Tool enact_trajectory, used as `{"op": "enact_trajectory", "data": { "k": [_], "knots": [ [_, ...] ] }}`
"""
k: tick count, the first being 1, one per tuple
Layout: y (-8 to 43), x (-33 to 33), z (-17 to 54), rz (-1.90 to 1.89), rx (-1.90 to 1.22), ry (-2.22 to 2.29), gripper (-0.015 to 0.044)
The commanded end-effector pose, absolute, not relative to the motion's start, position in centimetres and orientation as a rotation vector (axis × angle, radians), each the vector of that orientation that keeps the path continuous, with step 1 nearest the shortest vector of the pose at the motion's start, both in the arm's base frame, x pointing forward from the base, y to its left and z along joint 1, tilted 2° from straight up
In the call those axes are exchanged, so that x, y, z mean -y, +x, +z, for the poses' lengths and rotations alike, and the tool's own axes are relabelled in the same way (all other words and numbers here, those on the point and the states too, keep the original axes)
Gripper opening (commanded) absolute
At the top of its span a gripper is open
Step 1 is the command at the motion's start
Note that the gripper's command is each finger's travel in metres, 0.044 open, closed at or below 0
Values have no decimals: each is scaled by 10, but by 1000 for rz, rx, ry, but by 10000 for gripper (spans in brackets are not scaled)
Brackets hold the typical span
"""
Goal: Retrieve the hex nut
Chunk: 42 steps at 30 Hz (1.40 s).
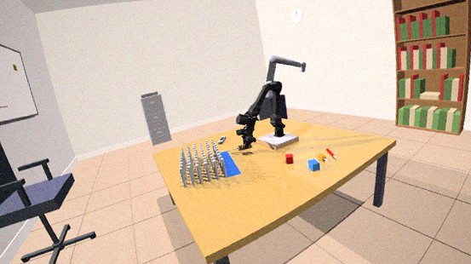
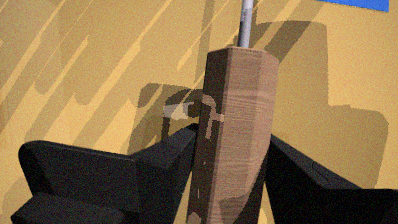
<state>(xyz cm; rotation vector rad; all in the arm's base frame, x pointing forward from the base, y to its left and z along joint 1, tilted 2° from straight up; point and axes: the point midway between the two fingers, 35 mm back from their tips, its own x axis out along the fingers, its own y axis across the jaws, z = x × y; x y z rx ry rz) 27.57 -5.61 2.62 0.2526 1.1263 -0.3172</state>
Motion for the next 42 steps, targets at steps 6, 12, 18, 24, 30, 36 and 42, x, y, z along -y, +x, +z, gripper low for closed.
{"op": "enact_trajectory", "data": {
  "k": [6, 12, 18, 24, 30, 36, 42],
  "knots": [
    [284, 58, 28, -310, -1118, 252, 0],
    [287, 59, 28, -310, -1118, 252, 0],
    [291, 61, 28, -310, -1117, 252, 0],
    [294, 62, 29, -310, -1117, 252, 0],
    [298, 63, 29, -310, -1116, 252, 0],
    [302, 65, 29, -310, -1116, 252, 0],
    [305, 66, 29, -310, -1116, 252, 0]
  ]
}}
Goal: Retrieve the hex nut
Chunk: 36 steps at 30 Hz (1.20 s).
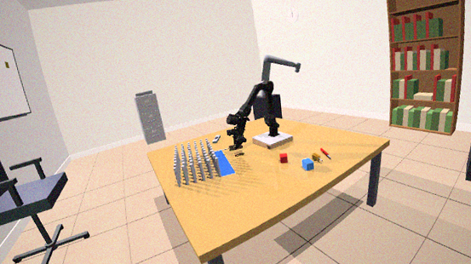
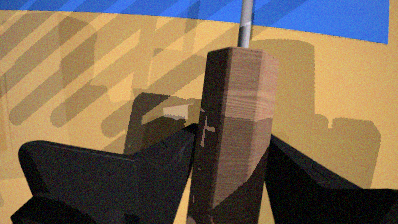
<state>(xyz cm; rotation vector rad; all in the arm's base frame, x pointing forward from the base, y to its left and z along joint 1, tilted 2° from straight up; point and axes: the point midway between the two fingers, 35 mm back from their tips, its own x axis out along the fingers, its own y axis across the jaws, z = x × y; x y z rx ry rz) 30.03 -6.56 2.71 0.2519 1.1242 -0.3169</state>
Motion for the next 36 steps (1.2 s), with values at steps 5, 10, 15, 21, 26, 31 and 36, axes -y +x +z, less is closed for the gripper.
{"op": "enact_trajectory", "data": {
  "k": [5, 10, 15, 21, 26, 31, 36],
  "knots": [
    [308, 68, 29, -310, -1115, 252, 0],
    [311, 69, 29, -310, -1115, 252, 0],
    [314, 70, 29, -310, -1115, 252, 0],
    [318, 71, 29, -310, -1114, 251, 0],
    [321, 73, 30, -310, -1114, 251, 0],
    [324, 74, 30, -310, -1114, 251, 0],
    [327, 75, 30, -310, -1113, 251, 0]
  ]
}}
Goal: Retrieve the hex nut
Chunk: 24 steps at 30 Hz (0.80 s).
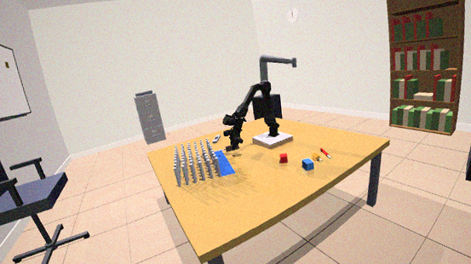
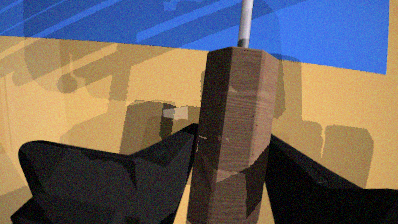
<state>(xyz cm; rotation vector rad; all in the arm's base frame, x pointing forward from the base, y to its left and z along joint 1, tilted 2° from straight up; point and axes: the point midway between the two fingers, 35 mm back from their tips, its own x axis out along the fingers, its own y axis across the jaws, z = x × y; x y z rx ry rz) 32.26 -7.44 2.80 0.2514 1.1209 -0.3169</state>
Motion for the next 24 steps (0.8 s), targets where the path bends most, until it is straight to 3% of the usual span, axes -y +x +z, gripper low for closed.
{"op": "enact_trajectory", "data": {
  "k": [1, 24],
  "knots": [
    [328, 75, 30, -310, -1113, 251, 0],
    [341, 81, 30, -310, -1112, 251, 0]
  ]
}}
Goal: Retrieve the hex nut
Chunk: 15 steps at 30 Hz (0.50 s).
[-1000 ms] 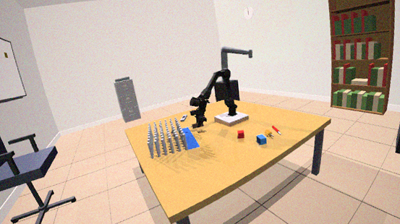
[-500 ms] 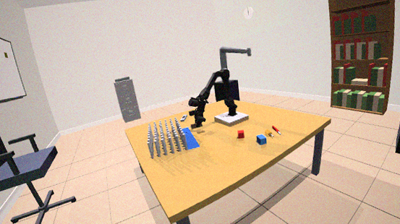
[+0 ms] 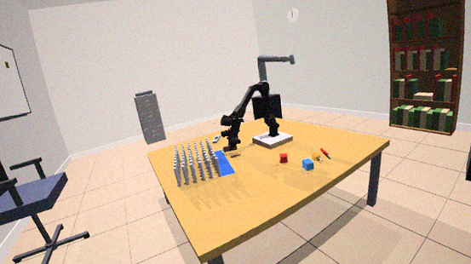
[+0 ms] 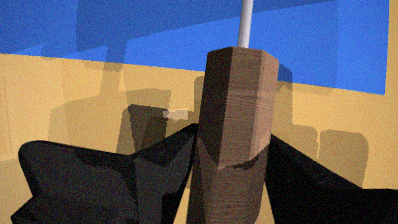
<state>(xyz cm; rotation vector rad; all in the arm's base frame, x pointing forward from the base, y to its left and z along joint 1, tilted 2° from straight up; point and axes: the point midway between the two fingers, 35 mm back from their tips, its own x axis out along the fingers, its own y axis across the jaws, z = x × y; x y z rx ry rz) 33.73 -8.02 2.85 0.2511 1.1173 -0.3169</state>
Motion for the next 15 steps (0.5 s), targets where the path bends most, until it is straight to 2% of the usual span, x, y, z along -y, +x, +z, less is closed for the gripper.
{"op": "enact_trajectory", "data": {
  "k": [1, 15],
  "knots": [
    [342, 81, 30, -310, -1112, 251, 0],
    [350, 84, 30, -310, -1111, 251, 0]
  ]
}}
